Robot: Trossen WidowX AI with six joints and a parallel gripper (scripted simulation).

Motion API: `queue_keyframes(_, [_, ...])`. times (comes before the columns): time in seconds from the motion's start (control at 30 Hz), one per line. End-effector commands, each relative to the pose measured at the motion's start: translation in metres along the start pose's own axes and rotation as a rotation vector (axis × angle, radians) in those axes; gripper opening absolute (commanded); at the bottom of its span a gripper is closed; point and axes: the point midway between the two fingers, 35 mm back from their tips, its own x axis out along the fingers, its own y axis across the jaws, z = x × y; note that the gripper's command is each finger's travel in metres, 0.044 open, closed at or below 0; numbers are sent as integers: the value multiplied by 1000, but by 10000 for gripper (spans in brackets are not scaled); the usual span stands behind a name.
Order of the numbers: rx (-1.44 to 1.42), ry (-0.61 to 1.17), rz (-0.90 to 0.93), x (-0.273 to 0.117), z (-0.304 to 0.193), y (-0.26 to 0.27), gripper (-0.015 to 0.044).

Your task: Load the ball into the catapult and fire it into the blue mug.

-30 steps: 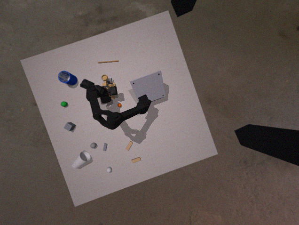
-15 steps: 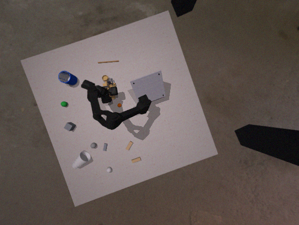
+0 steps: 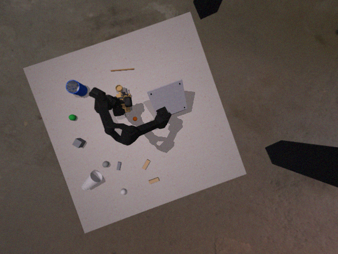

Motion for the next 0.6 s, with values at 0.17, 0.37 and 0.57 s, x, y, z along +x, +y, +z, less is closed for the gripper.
queue_keyframes(0.17, [-4, 14, -34, -53, -3, -2, 440])
queue_keyframes(0.37, [-4, 20, -44, -67, 1, 1, 440])
queue_keyframes(0.57, [-5, 19, -45, -23, 0, -1, 440])
